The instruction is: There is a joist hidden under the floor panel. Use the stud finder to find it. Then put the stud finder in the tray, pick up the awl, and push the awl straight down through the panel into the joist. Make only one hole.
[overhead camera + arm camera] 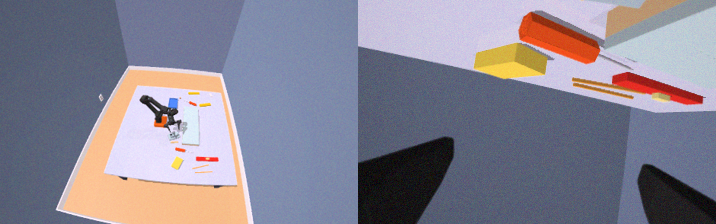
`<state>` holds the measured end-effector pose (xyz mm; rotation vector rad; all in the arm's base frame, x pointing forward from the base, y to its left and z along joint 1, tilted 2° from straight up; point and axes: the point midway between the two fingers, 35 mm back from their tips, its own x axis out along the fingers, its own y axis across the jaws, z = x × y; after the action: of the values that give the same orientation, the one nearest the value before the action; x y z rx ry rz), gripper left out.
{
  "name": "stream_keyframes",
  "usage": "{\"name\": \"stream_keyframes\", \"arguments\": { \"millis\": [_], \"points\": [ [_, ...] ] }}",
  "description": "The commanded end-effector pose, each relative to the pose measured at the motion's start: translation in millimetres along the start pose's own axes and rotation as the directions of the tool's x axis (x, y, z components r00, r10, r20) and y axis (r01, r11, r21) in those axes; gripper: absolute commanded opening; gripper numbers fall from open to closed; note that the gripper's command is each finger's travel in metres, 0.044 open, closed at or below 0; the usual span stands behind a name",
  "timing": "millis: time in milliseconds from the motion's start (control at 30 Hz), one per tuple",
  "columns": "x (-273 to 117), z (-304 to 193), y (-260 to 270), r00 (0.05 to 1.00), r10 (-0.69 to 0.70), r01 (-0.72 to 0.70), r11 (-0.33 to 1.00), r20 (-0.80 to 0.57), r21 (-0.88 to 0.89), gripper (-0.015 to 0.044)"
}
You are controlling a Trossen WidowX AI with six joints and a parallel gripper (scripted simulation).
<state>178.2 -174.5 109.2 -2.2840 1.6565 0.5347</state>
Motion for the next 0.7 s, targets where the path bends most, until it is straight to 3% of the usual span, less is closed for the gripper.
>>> {"name": "stream_keyframes", "arguments": {
  "millis": [0, 67, 167, 300, 500, 667],
  "points": [
    [0, 0, 0, 1.0, 0.0, 0.0, 1.0, 0.0, 0.0, 0.044],
    [1, 0, -1, 1.0, 0.003, -0.003, 0.998, 0.013, 0.058, 0.044],
    [5, 1, -2, 0.998, 0.016, -0.035, 0.953, 0.068, 0.3, 0.044],
    [10, 4, -4, 0.988, 0.037, -0.12, 0.788, 0.148, 0.604, 0.044],
    [17, 8, -6, 0.96, 0.074, -0.28, 0.35, 0.271, 0.894, 0.044],
    [22, 12, -6, 0.923, 0.107, -0.366, -0.045, 0.369, 0.929, 0.044]
  ]
}}
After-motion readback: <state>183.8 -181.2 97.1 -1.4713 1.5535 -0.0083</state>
